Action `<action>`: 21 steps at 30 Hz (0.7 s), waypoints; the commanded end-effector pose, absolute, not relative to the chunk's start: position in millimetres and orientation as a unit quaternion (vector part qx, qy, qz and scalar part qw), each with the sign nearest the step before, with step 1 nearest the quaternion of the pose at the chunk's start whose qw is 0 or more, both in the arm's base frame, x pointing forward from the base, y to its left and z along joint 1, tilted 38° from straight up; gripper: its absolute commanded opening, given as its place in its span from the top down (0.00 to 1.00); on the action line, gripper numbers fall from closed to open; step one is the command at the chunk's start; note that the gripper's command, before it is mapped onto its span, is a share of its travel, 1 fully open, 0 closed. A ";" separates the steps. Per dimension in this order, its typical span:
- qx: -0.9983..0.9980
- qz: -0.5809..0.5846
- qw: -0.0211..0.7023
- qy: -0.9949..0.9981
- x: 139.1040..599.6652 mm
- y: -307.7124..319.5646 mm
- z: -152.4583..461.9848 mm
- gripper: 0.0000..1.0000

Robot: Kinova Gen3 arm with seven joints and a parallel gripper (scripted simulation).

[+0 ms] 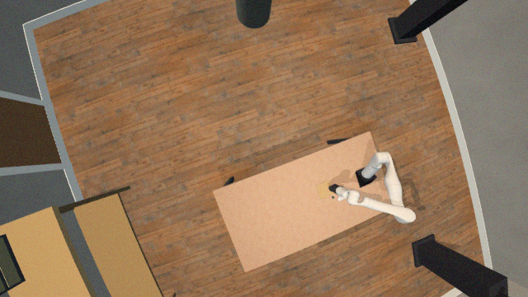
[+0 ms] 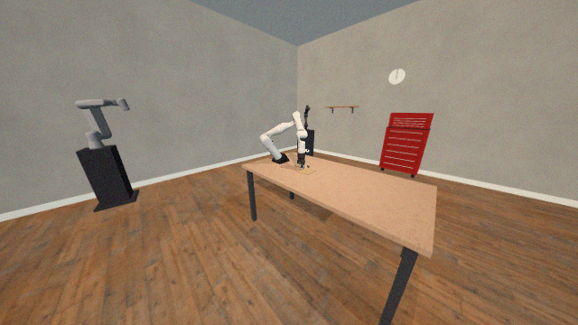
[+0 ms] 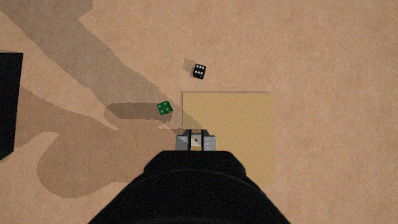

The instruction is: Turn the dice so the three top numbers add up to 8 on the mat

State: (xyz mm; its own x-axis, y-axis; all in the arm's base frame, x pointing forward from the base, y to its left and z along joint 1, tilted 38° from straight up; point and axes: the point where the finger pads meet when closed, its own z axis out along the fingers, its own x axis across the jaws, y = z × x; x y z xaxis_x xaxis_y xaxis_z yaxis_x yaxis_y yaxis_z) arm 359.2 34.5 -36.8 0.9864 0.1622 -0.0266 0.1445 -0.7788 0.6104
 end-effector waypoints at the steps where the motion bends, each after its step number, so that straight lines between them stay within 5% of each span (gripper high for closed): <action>1: 0.942 0.016 0.323 0.086 361.9 34.4 -37.5 0.66; 7: 0.942 0.016 0.323 0.086 361.9 34.4 -37.5 0.66; 17: 0.942 0.016 0.323 0.086 361.9 34.4 -37.5 0.42; 21: 0.942 0.016 0.323 0.086 361.9 34.4 -37.5 0.42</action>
State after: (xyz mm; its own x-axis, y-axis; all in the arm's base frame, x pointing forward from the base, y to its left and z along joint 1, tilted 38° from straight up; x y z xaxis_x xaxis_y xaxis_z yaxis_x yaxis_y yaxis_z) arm 359.2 34.5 -36.8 0.9864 0.1622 -0.0266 0.1445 -0.7788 0.6104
